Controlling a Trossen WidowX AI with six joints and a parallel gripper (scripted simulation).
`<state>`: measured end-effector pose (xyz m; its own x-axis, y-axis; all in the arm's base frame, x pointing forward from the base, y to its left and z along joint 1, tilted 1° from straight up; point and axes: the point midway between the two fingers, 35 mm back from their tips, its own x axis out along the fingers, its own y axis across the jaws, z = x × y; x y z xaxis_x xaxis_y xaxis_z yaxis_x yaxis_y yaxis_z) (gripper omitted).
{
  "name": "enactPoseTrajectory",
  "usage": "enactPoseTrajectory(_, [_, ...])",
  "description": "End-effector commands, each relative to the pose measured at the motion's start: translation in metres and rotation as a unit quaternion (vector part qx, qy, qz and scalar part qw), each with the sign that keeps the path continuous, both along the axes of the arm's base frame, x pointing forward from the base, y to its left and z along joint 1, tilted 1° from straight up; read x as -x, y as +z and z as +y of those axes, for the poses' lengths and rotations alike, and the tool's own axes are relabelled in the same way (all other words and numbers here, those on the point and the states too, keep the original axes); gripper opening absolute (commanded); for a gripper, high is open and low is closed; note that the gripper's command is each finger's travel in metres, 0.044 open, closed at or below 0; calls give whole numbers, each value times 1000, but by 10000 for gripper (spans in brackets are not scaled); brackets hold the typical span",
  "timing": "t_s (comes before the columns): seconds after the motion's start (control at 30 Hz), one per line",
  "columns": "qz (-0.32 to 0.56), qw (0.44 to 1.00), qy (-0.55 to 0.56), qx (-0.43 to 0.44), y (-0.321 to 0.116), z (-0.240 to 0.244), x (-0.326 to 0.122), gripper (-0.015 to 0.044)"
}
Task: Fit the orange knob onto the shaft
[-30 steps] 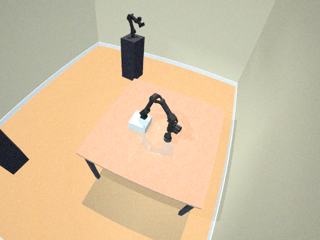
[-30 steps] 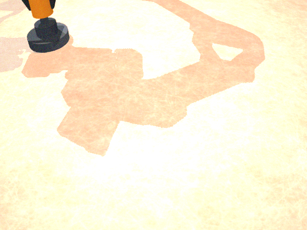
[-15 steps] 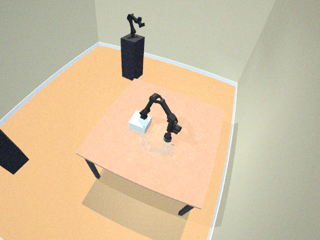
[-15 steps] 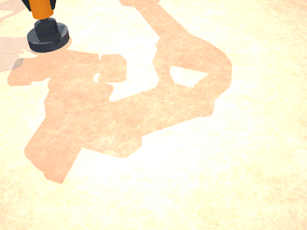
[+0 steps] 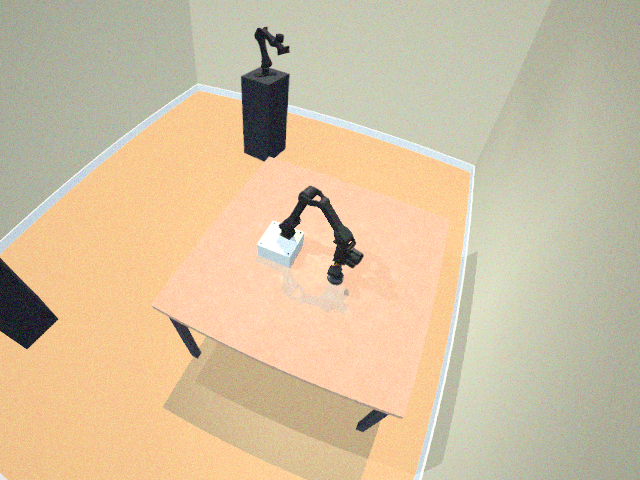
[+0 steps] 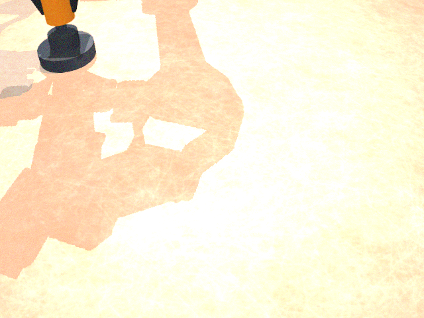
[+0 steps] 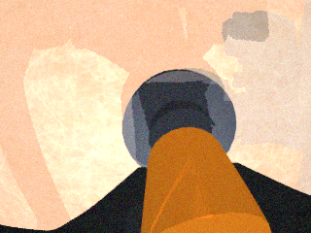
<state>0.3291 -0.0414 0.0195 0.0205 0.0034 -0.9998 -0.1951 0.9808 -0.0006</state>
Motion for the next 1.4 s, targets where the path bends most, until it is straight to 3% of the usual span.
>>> enactPoseTrajectory(0.0, [-1, 1000, 2, 2, 4, -1, 0, 0])
enactPoseTrajectory(1.37, [-1, 1000, 28, 3, -2, -1, 1, 0])
